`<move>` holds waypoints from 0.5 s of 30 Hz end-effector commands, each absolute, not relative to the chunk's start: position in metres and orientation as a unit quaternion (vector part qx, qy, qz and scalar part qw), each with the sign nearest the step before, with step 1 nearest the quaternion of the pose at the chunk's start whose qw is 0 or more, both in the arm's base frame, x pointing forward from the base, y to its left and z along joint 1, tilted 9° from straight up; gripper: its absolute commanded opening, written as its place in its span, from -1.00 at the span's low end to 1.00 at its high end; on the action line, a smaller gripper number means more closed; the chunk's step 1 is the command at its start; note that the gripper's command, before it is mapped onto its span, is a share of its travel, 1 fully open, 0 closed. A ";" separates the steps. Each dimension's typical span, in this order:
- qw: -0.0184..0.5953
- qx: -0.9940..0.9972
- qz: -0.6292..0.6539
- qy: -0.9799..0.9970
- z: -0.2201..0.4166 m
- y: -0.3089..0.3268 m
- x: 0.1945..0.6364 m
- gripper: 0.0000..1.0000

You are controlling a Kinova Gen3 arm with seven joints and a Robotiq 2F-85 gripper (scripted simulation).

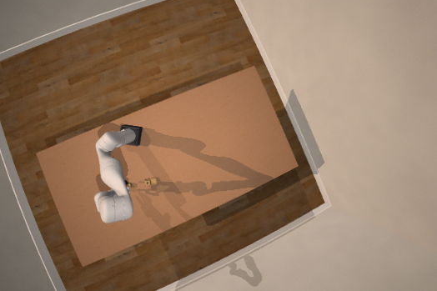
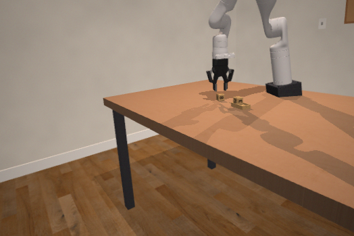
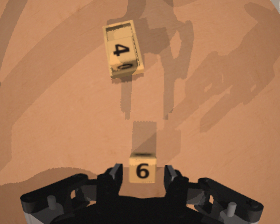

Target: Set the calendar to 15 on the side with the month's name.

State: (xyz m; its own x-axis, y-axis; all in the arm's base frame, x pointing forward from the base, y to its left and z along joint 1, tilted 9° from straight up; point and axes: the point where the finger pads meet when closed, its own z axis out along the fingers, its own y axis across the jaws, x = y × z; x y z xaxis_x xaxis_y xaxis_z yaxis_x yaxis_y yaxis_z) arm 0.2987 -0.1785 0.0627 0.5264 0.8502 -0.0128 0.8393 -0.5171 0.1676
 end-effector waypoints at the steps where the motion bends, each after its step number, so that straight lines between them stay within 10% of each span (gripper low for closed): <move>1: 0.076 0.872 0.033 0.483 0.061 -0.181 0.297 -0.03; 15: 0.076 0.872 0.033 0.483 0.057 -0.181 0.297 -0.03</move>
State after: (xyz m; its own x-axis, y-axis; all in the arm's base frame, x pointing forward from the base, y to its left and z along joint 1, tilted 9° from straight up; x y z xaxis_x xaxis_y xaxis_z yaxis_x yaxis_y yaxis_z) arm 0.2974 -0.1805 0.0565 0.5304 0.8476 -0.0158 0.8376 -0.5211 0.1639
